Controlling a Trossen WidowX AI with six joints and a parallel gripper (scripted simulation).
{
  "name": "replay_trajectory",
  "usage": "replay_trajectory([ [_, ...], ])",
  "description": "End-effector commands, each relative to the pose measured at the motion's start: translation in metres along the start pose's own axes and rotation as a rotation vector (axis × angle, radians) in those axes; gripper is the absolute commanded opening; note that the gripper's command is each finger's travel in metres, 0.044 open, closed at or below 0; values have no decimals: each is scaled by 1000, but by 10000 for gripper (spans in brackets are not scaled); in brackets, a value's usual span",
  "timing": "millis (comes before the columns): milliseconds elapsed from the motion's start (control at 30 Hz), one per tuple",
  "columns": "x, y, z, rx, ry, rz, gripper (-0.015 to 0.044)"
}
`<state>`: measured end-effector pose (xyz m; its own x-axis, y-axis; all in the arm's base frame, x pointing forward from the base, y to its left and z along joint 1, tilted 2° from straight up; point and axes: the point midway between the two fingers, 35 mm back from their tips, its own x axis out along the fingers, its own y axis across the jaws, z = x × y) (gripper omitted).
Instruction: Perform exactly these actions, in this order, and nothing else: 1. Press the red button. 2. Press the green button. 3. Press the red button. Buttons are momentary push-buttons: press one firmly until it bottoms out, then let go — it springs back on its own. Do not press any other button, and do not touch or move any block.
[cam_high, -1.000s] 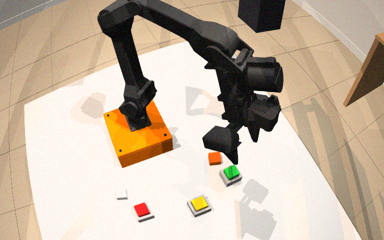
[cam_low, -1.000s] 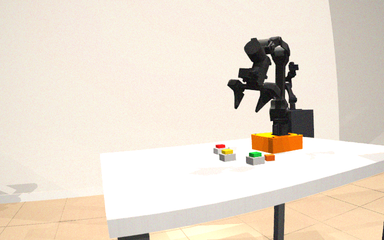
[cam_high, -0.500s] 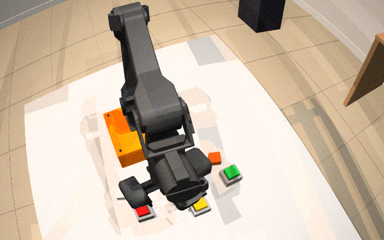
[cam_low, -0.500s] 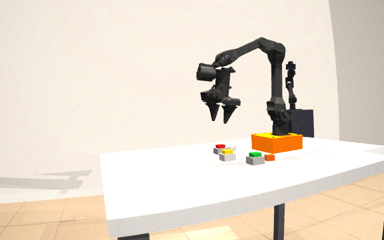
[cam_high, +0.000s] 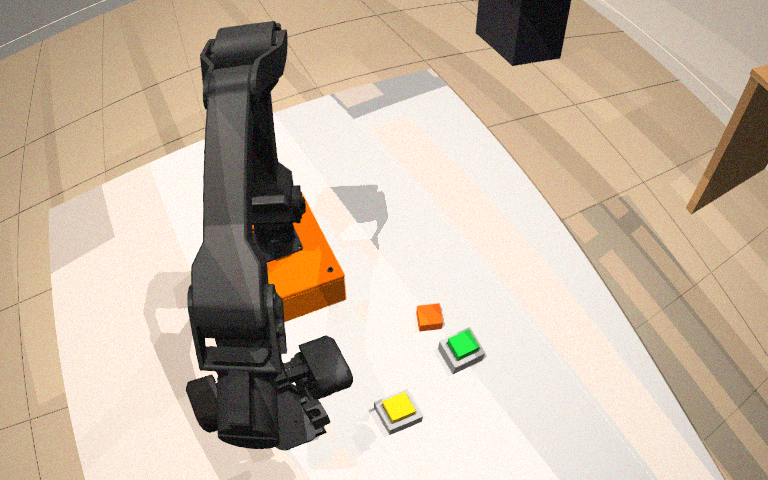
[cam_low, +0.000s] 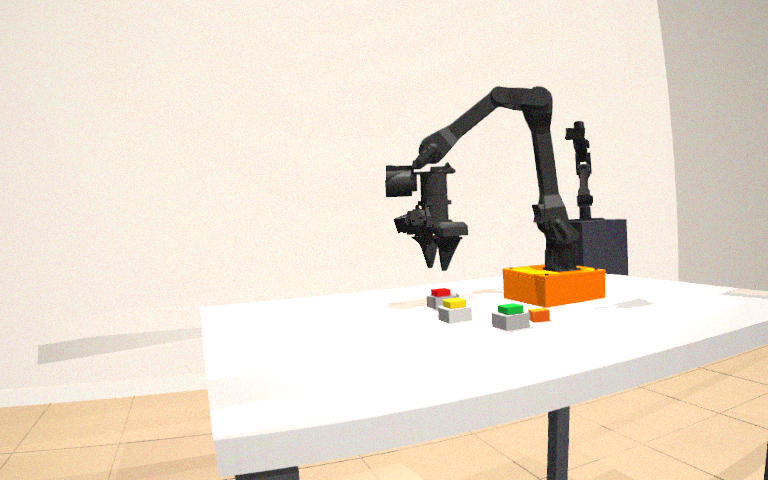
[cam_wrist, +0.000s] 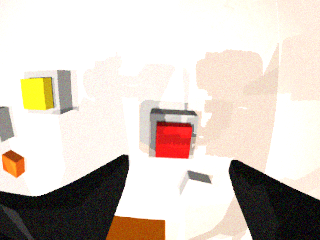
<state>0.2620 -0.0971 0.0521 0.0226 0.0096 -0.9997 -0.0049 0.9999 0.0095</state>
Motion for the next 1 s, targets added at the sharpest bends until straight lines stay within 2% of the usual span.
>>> replay_trajectory([
  [0, 18, 2, -5, -2, 15, 10, 164],
  [200, 18, 2, -5, -2, 15, 10, 20],
  [500, 19, 2, -5, -2, 15, 10, 20],
  [967, 42, 2, -5, -2, 15, 10, 20],
])
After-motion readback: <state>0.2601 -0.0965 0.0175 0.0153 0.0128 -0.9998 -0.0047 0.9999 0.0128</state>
